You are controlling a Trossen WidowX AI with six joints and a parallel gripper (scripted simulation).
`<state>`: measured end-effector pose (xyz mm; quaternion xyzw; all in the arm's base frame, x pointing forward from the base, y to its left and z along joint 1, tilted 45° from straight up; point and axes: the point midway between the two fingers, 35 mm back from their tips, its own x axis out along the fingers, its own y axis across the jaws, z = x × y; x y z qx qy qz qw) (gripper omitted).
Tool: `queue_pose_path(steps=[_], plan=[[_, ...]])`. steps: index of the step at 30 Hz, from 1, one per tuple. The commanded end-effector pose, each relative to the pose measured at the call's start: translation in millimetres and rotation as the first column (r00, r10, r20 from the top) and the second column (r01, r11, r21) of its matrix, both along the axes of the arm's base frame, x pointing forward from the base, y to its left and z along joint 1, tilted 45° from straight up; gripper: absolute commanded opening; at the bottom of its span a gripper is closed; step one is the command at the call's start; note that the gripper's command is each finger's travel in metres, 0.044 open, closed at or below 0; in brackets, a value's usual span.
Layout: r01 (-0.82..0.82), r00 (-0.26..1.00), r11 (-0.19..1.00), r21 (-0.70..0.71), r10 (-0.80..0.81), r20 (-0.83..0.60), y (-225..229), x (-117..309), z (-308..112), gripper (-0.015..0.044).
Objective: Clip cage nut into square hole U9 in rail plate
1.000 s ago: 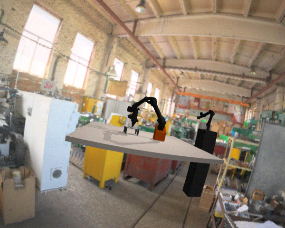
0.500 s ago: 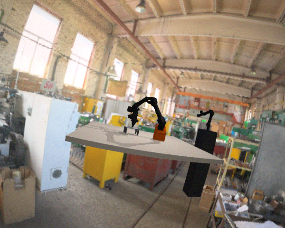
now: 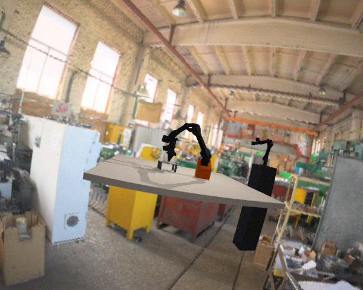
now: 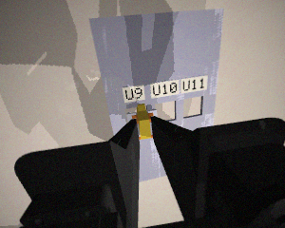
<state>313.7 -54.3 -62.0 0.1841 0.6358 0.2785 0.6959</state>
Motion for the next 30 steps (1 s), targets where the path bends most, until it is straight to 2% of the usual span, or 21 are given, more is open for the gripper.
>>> queue_pose_path(steps=[1, 30], plan=[[0.002, 1.0, 1.0, -0.014, -0.002, -0.006, 1.6, -1.1, -0.5, 0.0028], [0.005, 1.0, 0.999, -0.042, -0.005, -0.003, 2.8, -1.3, -0.3, 0.0028]])
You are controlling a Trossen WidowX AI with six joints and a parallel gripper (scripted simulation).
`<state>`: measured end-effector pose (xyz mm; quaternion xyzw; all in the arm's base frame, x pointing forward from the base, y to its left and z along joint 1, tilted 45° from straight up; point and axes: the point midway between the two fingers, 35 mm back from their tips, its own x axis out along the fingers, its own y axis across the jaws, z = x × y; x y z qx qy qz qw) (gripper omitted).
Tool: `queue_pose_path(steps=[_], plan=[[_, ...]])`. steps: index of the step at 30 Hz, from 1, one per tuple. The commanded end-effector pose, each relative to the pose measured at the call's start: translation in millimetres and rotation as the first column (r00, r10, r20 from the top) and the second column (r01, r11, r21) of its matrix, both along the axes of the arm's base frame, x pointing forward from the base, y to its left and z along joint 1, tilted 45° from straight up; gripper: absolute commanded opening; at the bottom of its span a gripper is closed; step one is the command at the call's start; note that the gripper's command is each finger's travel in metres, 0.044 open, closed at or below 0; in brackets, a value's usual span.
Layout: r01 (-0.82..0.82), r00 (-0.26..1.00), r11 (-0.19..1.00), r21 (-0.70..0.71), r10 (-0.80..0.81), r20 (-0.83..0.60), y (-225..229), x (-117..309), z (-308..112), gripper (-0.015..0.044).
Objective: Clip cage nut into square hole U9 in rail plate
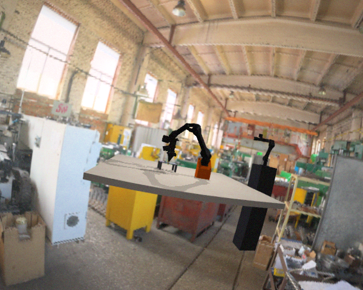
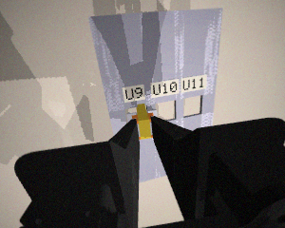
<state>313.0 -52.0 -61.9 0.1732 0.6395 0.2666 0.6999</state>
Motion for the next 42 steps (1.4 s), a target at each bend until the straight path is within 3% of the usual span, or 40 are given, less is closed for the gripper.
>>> queue_pose_path(steps=[1, 42], plan=[[0.002, 1.0, 1.0, -0.011, -0.002, -0.004, 0.7, -0.5, -0.3, 0.0028], [0.009, 1.0, 0.998, -0.062, -0.009, 0.0, 4.1, -1.8, 0.3, 0.0028]])
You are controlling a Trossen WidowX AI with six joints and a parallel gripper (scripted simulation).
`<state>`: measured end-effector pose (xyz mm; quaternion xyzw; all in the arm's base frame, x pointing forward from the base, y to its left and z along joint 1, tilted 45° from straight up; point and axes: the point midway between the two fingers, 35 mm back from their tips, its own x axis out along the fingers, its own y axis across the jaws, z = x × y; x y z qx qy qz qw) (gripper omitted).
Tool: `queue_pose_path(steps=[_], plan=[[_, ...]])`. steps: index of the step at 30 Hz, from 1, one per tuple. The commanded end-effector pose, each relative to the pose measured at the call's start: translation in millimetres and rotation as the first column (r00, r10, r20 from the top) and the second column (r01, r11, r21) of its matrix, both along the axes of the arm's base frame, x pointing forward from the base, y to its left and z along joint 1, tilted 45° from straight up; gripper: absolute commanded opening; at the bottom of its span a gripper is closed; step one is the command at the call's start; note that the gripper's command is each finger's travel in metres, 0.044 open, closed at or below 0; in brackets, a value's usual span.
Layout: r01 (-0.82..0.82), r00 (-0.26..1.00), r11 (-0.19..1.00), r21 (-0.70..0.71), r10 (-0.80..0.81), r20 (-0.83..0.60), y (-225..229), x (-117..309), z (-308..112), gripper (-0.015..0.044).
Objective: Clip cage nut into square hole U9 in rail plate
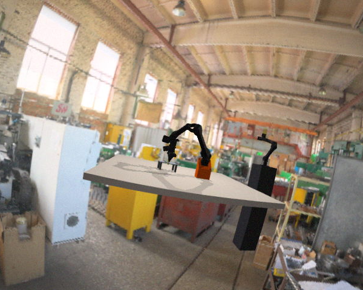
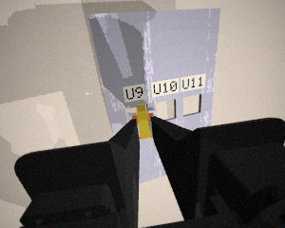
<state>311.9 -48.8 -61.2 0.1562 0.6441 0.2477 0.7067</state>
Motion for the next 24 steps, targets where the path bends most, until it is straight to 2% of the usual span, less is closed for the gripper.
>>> queue_pose_path(steps=[1, 24], plan=[[0.002, 1.0, 1.0, -0.01, -0.002, -0.005, 0.8, -0.8, -0.4, 0.0028], [0.007, 1.0, 0.999, -0.046, -0.007, -0.001, 2.9, -1.0, 0.2, 0.0028]])
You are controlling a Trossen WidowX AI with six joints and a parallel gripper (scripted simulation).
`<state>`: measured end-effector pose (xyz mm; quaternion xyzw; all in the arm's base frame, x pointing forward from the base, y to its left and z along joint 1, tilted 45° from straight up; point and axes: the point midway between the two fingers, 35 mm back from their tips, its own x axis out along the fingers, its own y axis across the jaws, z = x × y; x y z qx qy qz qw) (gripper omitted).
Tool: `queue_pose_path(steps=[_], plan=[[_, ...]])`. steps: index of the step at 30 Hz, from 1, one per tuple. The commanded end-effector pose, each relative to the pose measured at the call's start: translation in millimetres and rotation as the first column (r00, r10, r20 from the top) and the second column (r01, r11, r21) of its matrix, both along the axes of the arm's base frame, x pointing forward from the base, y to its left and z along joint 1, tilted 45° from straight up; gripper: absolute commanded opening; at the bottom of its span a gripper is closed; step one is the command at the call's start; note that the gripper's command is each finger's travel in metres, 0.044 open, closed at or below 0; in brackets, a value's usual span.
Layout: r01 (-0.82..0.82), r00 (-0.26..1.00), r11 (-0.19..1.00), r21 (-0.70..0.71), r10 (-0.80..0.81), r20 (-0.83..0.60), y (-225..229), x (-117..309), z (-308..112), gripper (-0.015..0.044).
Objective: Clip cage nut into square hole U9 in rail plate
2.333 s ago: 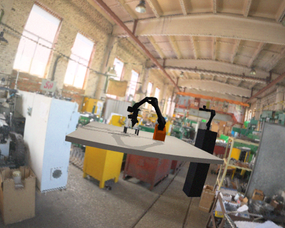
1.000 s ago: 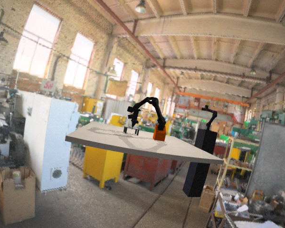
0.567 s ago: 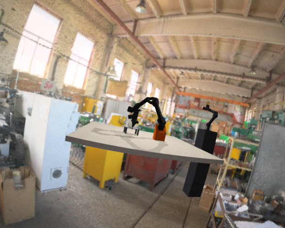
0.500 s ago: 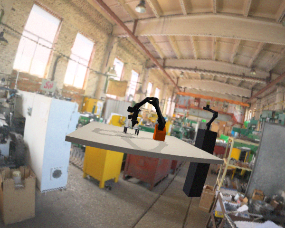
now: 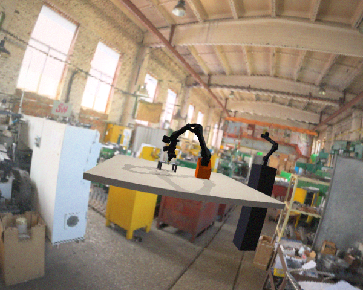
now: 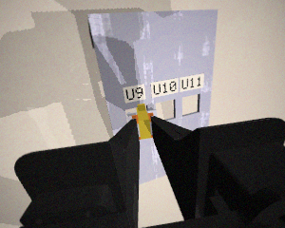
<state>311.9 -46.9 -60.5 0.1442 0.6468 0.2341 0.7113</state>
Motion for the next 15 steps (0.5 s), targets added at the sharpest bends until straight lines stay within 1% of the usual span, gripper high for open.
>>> queue_pose_path(steps=[1, 15], plan=[[0.002, 1.0, 1.0, -0.01, -0.002, -0.005, 1.0, -1.0, -0.4, 0.0028], [0.005, 1.0, 0.999, -0.032, -0.005, -0.003, 2.2, -1.1, 0.0, 0.0028]])
